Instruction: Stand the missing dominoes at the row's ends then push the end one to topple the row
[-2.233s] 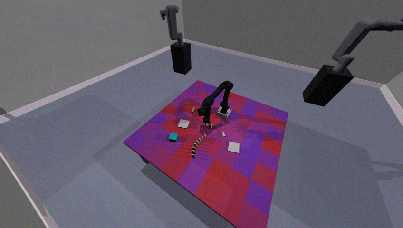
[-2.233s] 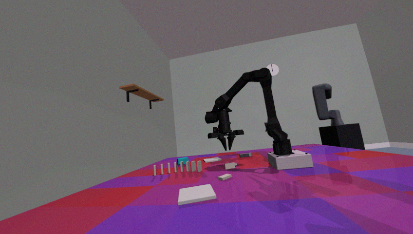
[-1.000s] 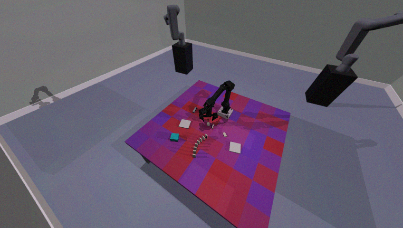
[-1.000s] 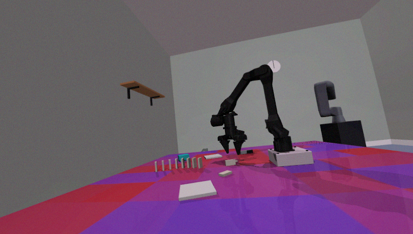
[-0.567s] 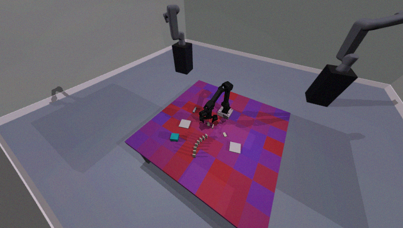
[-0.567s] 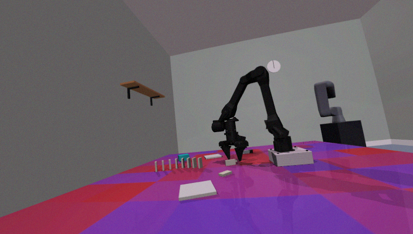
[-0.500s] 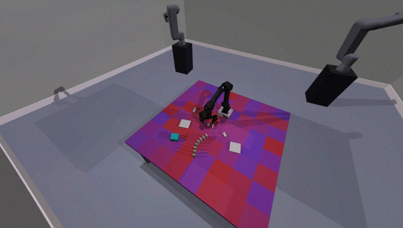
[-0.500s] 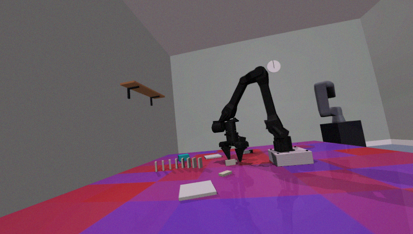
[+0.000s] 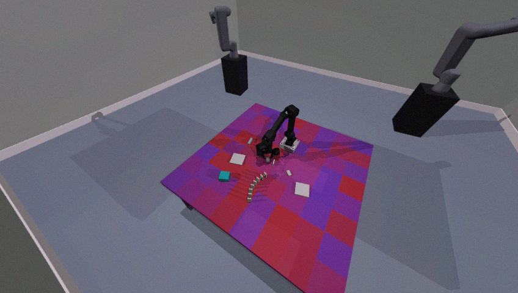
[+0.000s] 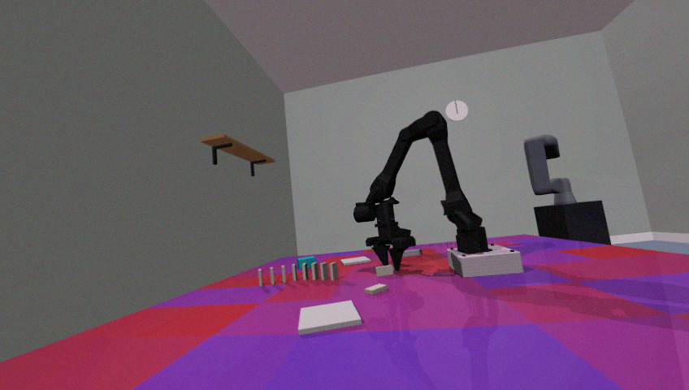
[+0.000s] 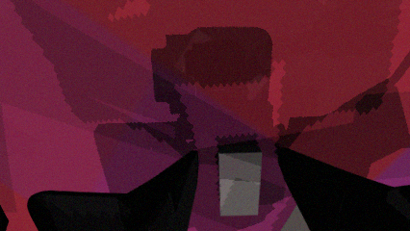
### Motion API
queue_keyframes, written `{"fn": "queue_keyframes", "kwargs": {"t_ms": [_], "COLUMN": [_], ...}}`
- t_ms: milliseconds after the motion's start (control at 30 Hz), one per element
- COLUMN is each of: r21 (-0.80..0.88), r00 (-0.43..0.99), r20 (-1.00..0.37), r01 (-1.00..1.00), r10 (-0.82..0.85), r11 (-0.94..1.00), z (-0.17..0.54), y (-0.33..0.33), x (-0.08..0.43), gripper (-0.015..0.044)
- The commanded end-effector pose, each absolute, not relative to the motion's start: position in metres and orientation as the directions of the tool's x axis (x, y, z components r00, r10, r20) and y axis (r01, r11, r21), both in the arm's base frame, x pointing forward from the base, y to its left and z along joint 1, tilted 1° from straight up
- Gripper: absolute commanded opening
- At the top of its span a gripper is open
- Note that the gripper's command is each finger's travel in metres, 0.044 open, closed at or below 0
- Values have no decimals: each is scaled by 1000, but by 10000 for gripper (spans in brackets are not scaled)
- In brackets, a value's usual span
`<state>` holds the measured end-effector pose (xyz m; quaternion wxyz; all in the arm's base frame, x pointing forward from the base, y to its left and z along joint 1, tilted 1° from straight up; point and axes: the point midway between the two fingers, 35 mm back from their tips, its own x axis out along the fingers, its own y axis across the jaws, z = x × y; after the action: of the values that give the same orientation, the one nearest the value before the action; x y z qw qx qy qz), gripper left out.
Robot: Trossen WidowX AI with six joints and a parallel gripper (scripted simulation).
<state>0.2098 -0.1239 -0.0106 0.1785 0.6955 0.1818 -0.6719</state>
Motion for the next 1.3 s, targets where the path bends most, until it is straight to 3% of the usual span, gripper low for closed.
{"fn": "queue_keyframes", "kwargs": {"t_ms": [0, 67, 400, 833, 1033, 1133, 1267], "r21": [5, 5, 5, 5, 5, 9, 20], "r00": [29, 29, 29, 29, 29, 29, 29], "r20": [-1000, -1000, -1000, -1000, -1000, -1000, -1000], "r01": [490, 490, 490, 489, 474, 590, 843], "r10": [11, 11, 11, 10, 10, 10, 8], "r11": [-872, -872, -872, -872, -880, -807, -537], "z": [-11, -11, -9, 142, 150, 151, 153], "y": [-124, -124, -124, -123, -123, -128, -141], "x": [209, 209, 209, 201, 201, 205, 214], "gripper": [151, 107, 107, 107, 107, 107, 107]}}
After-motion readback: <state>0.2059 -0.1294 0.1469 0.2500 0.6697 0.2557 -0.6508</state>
